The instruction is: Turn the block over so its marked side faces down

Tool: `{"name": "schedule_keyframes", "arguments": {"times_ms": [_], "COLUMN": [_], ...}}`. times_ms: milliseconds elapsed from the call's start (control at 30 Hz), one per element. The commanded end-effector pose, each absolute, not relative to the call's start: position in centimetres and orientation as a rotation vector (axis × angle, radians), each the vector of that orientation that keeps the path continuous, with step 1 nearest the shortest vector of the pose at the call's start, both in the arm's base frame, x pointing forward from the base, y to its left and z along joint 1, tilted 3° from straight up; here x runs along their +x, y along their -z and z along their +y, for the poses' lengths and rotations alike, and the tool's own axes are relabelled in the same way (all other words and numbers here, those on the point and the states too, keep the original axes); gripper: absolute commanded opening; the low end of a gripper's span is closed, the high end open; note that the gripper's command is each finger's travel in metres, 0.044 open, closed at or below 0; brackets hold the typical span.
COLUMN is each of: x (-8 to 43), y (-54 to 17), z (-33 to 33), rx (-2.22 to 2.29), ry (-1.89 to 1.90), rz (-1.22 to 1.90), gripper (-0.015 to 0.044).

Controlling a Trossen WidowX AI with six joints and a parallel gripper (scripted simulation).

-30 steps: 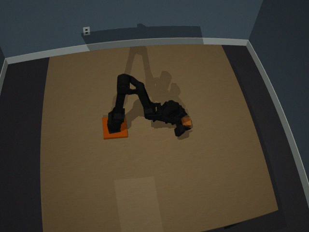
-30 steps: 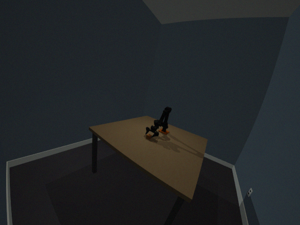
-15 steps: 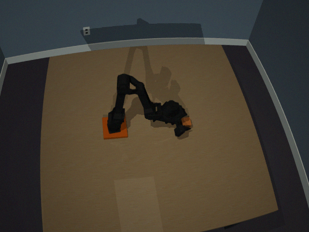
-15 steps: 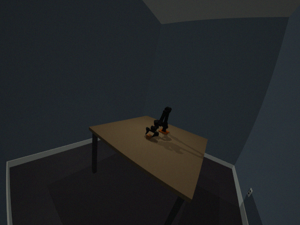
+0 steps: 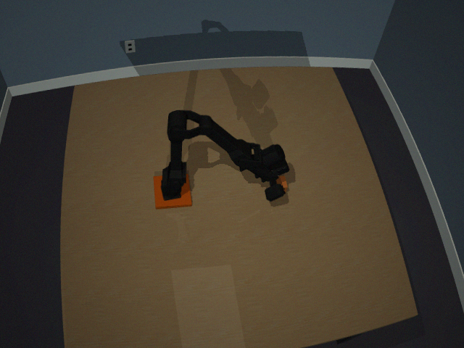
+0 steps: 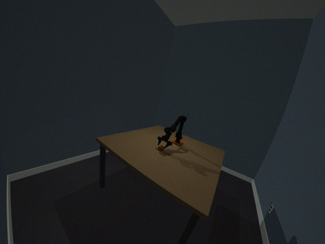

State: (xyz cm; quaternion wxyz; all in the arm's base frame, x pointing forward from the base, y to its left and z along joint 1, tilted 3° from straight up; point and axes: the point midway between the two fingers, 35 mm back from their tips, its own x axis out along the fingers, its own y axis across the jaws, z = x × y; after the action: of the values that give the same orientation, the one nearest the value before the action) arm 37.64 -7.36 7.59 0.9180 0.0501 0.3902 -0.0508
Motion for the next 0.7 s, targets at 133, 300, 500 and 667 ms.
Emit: {"name": "schedule_keyframes", "arguments": {"times_ms": [133, 300, 500, 667], "x": [35.2, 35.2, 36.3, 37.5], "y": [-13.2, -13.2, -13.8, -14.6], "z": [-7.1, -7.1, -7.4, -7.6], "rx": [0.096, 0.096, 0.104, 0.114], "ry": [0.097, 0.097, 0.094, 0.087], "rz": [0.985, 0.985, 1.091, 1.242], "gripper": [0.044, 0.044, 0.044, 0.044]}}
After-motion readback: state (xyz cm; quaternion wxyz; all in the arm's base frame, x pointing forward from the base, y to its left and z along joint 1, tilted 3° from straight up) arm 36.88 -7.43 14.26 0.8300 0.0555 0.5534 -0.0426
